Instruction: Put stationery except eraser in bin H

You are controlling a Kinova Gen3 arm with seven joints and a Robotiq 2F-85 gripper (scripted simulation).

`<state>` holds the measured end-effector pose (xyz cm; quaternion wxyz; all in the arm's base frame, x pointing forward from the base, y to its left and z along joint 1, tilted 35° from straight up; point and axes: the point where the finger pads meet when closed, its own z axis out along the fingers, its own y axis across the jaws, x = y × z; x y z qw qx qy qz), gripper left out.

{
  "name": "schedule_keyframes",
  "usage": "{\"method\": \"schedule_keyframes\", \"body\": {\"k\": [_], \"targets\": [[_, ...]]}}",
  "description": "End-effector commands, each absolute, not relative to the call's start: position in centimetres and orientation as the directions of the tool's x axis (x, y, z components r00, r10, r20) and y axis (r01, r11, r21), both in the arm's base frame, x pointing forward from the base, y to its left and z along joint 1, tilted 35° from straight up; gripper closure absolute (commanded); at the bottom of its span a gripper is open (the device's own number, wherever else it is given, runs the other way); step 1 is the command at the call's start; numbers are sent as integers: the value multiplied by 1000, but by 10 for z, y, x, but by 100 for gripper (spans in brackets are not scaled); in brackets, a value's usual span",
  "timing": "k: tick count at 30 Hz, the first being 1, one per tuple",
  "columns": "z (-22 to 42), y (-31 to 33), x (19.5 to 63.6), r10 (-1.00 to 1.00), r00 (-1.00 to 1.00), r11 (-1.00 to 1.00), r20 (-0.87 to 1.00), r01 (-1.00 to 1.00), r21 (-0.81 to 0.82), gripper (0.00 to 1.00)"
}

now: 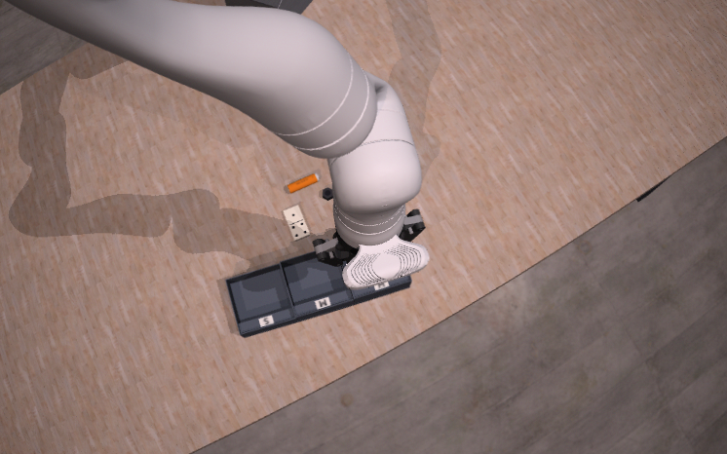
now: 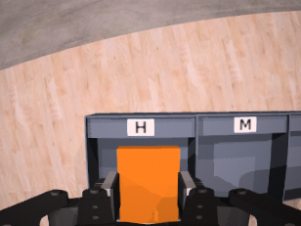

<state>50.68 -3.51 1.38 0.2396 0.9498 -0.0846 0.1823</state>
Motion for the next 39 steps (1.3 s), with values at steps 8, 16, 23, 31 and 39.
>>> {"method": "schedule_keyframes", "body": {"k": [8,16,23,31,39], "targets": [[11,-30,504,-71,920,-872,387,-246,424,65],[10,-29,504,-71,920,-872,387,-246,424,65],[10,-29,504,-71,919,-872,387,-246,424,65],[3,-33,506,-71,920,-872,387,-246,424,65],[-10,-41,511,-71,920,-872,387,-246,424,65]]}}
